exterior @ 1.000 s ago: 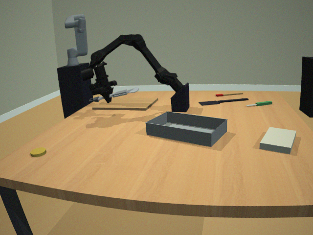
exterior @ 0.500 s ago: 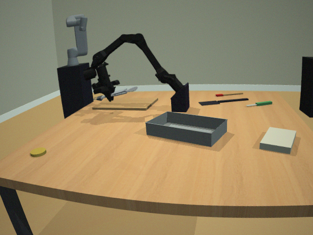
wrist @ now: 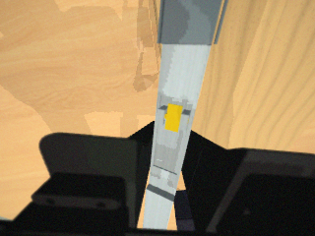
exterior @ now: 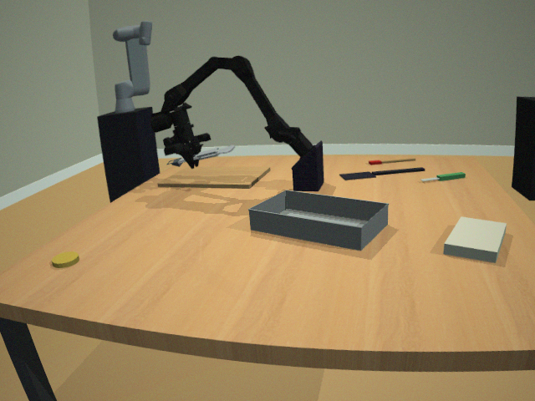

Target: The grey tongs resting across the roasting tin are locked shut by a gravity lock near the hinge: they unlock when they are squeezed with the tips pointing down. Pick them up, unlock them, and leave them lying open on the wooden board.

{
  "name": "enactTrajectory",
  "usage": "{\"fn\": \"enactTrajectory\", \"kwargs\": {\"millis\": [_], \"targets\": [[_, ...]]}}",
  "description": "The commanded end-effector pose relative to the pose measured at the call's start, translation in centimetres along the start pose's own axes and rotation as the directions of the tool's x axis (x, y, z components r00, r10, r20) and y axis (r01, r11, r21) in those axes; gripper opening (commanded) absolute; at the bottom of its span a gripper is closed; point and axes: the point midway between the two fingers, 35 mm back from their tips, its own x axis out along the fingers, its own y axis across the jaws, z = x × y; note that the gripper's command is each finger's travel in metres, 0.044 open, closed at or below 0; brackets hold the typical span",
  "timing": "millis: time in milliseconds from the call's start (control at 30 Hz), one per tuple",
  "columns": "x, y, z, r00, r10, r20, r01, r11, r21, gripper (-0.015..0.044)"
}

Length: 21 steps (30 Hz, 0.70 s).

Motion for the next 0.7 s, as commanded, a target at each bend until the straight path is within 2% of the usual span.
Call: {"fn": "enactTrajectory", "kwargs": {"millis": [0,667], "targets": [[-0.4,-1.2,0.5,1.0,0.012,0.01,-0.013,1.0,0.022,-0.015],[-2.5,-8.2,2.2,0.995,0.038,0.088,-0.052,0.987,0.151,-0.015]]}}
